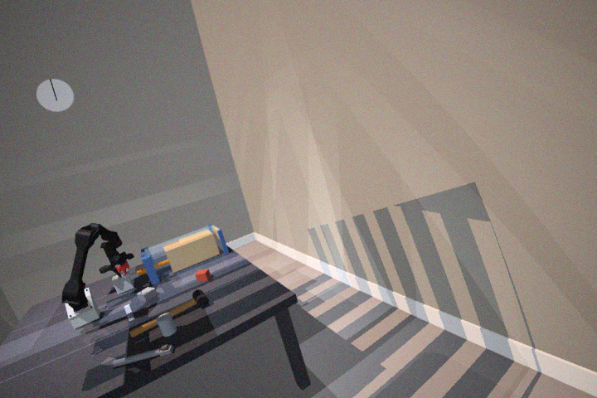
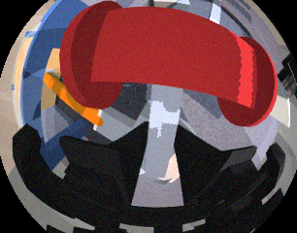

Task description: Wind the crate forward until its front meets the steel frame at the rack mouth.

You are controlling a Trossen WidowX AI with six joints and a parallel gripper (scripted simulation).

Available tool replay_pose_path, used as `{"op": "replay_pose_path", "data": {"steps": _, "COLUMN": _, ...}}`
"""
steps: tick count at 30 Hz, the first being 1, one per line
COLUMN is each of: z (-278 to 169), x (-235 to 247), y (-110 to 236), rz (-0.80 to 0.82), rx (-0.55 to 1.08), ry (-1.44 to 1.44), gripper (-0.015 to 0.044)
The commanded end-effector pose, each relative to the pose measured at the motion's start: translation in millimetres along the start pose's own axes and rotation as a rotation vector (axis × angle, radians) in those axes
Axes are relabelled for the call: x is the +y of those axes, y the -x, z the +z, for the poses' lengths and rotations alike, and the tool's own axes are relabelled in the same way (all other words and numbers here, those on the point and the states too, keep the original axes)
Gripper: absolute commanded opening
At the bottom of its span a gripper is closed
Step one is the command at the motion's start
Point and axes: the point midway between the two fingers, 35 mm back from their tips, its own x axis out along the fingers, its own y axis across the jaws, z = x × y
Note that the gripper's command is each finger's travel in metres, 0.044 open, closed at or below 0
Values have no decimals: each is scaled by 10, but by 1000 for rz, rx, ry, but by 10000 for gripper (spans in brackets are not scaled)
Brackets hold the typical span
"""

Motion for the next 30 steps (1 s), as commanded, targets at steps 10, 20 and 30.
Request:
{"op": "replay_pose_path", "data": {"steps": 10, "z": -10, "x": 22, "y": -39, "rz": -2, "rx": 9, "ry": 45, "gripper": 0}}
{"op": "replay_pose_path", "data": {"steps": 20, "z": -9, "x": 40, "y": -43, "rz": 4, "rx": 11, "ry": 112, "gripper": 0}}
{"op": "replay_pose_path", "data": {"steps": 30, "z": -9, "x": 20, "y": -44, "rz": 1, "rx": 10, "ry": 73, "gripper": 0}}
